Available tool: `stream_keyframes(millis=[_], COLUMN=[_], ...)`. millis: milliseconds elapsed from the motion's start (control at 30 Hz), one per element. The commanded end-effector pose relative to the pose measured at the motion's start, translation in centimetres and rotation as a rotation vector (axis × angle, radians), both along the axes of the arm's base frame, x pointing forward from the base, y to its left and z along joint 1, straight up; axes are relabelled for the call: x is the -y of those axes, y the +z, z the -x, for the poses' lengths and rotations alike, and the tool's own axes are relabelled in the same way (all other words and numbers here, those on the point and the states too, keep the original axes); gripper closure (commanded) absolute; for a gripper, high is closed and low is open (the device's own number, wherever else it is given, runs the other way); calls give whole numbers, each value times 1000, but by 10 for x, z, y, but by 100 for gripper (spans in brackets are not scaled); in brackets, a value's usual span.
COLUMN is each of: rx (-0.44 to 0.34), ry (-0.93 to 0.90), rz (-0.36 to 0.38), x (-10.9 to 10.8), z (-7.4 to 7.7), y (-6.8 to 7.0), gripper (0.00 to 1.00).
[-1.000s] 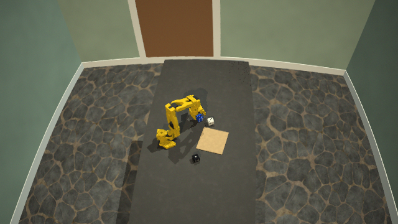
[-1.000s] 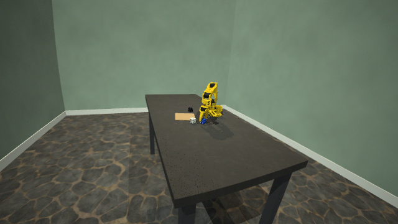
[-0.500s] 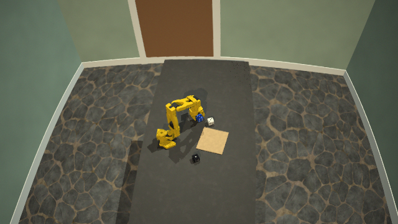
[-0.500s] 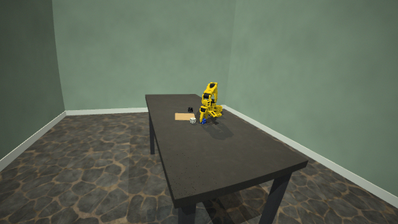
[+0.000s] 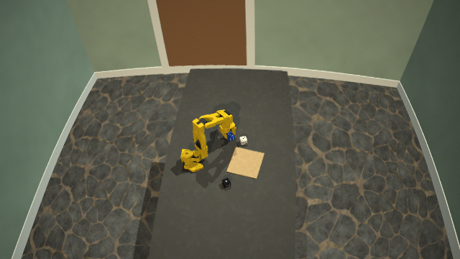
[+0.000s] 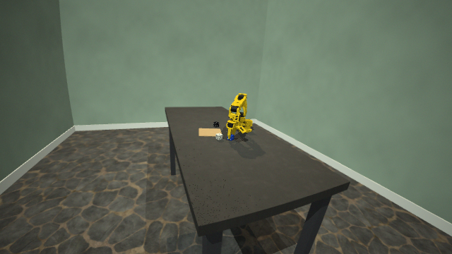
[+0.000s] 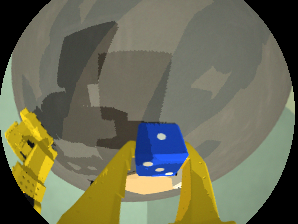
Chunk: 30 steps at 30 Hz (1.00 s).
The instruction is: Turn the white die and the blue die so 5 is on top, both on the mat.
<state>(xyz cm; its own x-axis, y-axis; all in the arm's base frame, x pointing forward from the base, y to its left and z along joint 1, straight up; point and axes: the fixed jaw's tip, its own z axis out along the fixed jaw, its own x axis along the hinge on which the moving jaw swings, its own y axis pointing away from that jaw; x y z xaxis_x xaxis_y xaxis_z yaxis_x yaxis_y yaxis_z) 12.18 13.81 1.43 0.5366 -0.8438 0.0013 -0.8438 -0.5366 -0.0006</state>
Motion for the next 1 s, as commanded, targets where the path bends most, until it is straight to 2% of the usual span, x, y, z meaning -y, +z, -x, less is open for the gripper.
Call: stream_keyframes(millis=[0,567,833,967], rx=[23,23,23,23], ry=[2,2,2,2], rz=[-27,-27,-27,-27], x=[-5,-6,-6,-6], z=[-6,-7,-7,-7], y=[6,6,6,6], gripper=[82,85,98,100])
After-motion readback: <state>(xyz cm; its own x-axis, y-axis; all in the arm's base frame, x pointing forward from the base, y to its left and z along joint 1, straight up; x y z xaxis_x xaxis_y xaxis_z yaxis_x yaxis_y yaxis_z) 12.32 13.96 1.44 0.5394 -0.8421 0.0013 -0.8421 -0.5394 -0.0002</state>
